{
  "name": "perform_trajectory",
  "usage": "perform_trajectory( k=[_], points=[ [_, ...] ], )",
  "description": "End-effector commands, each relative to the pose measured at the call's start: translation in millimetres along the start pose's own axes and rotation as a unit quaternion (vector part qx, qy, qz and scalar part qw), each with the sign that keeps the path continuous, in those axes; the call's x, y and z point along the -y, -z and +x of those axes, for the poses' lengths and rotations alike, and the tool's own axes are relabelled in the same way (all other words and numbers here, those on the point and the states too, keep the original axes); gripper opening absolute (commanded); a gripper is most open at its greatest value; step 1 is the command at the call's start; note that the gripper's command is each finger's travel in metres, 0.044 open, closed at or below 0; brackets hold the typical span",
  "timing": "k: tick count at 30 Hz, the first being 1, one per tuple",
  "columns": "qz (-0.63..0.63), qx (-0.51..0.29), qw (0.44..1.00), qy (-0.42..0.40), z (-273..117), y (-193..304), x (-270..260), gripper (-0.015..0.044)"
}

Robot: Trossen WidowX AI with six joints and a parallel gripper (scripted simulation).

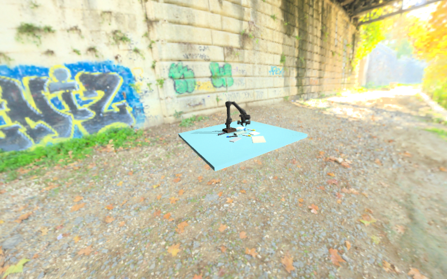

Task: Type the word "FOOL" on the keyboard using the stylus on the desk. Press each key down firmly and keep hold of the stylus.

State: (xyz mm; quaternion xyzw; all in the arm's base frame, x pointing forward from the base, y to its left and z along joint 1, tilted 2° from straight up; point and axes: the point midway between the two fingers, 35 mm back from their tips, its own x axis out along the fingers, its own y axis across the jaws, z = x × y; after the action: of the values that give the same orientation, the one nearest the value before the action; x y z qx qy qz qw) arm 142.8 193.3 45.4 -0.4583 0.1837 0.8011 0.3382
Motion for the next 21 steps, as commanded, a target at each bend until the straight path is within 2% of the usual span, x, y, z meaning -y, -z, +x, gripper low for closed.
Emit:
perform_trajectory(
  k=[1,21],
  points=[
    [0.004,0.003,1.000,-0.004,5,1,-1,0.0150],
    [0.004,0.003,1.000,-0.004,15,7,-1,0.0150]
  ],
)
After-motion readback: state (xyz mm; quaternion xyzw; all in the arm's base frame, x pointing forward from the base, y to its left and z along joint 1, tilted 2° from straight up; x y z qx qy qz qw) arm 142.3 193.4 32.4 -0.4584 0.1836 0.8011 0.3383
